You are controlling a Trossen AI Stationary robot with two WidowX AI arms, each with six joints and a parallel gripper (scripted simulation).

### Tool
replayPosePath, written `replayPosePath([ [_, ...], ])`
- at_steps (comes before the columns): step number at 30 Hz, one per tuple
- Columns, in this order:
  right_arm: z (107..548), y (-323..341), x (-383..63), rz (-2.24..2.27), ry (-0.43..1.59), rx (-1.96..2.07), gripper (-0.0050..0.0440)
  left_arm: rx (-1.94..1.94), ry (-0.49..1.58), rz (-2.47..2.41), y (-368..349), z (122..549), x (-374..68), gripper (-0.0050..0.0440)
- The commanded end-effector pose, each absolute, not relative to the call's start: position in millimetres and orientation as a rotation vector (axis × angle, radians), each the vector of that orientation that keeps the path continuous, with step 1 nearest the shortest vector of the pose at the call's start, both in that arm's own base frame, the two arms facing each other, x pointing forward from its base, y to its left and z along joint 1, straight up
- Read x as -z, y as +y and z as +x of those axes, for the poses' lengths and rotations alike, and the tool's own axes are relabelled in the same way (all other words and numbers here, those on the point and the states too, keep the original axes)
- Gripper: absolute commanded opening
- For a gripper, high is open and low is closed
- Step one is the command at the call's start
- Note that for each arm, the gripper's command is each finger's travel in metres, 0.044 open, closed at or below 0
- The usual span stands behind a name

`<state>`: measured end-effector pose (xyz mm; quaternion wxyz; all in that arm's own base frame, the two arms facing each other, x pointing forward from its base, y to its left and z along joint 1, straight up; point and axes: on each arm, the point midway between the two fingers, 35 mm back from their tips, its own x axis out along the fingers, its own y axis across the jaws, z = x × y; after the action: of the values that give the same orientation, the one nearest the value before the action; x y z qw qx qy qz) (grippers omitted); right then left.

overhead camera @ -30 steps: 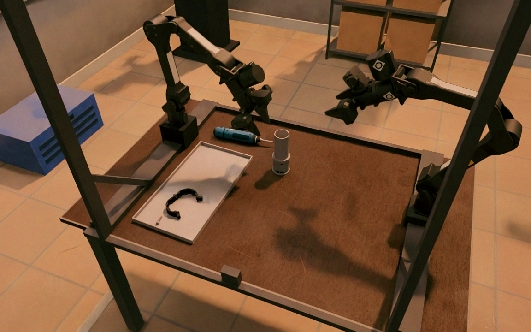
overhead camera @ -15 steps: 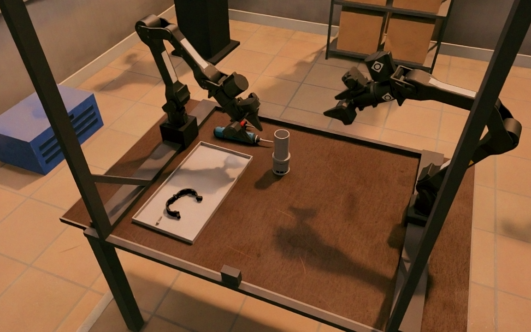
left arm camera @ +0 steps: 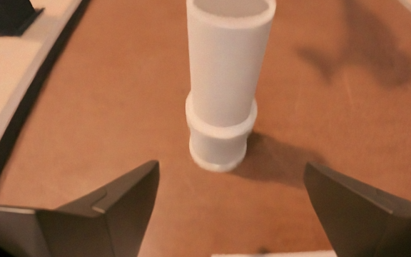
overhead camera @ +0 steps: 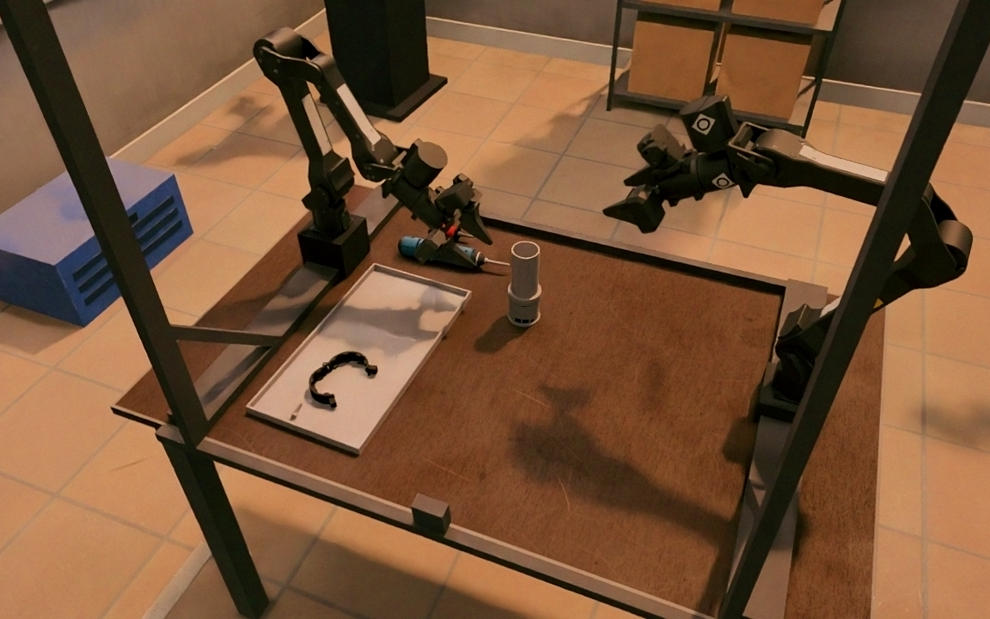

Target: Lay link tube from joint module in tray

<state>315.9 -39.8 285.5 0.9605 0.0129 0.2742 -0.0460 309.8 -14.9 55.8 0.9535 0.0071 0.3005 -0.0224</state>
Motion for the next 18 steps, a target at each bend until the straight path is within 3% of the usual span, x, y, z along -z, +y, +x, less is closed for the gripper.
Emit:
replayPosePath([
  [1,315,-39,-293,0.025,0.536,0.094,0.044,0.046,0.524,0.013,-15,318,-68,0.0354],
  [18,315,-39,-293,0.025,0.536,0.094,0.044,0.046,0.501,0.012,-16,350,-66,0.0354],
])
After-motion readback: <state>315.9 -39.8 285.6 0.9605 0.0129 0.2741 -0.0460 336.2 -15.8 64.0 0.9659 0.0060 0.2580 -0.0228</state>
